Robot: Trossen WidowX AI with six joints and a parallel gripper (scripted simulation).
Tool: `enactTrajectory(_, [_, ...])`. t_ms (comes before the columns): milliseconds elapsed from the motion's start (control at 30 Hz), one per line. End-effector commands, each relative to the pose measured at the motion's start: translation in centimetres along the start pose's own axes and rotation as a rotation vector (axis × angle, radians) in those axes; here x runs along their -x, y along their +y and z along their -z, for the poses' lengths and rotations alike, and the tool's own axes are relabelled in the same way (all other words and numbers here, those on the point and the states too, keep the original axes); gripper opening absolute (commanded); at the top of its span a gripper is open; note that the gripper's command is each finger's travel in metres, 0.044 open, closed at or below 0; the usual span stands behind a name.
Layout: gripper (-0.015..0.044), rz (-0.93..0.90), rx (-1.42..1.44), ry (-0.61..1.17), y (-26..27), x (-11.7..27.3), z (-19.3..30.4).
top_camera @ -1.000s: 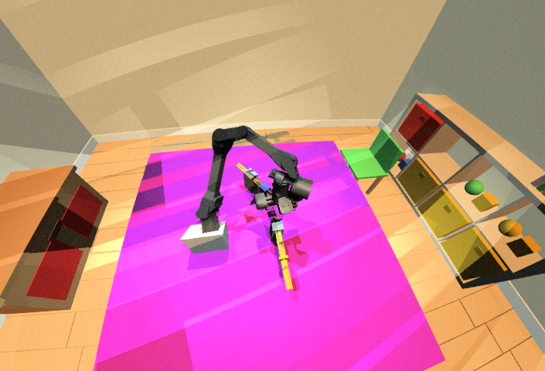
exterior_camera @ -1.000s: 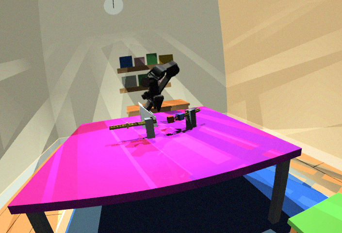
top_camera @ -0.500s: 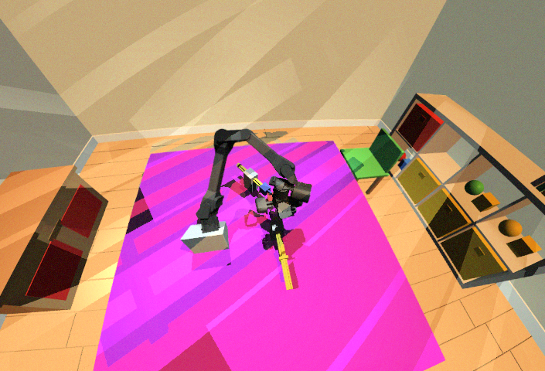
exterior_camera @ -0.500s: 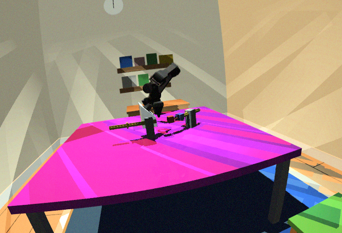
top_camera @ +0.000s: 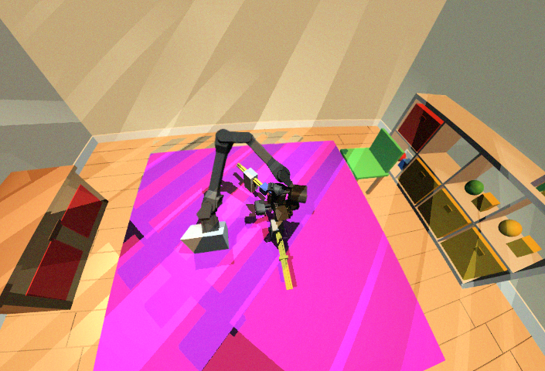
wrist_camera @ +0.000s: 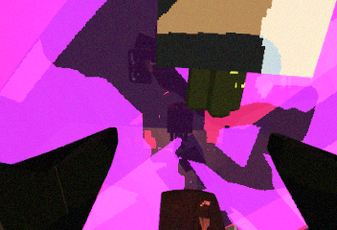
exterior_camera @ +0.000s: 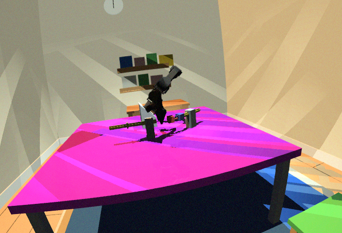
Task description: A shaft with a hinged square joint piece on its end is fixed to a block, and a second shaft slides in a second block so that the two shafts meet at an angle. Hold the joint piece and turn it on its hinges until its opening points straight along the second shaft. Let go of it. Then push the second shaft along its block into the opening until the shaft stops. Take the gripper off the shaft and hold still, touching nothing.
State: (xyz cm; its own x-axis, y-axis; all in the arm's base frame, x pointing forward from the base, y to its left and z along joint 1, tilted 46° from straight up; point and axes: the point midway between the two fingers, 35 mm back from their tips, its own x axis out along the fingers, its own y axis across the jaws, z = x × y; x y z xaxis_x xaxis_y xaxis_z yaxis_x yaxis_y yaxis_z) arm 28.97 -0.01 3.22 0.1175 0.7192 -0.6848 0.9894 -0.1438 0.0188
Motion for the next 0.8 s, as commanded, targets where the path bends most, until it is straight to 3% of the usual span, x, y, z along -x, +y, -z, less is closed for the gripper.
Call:
enactTrajectory(0, [0.0440,-0.007,0.008,0.003,0.1,0.0,2.2])
enactTrajectory(233, [0.0440,-0.007,0.008,0.008,-0.2,-0.1,5.7])
enactTrajectory(767, [0.0440,-0.007,0.008,0.008,-0.1,-1.9,5.8])
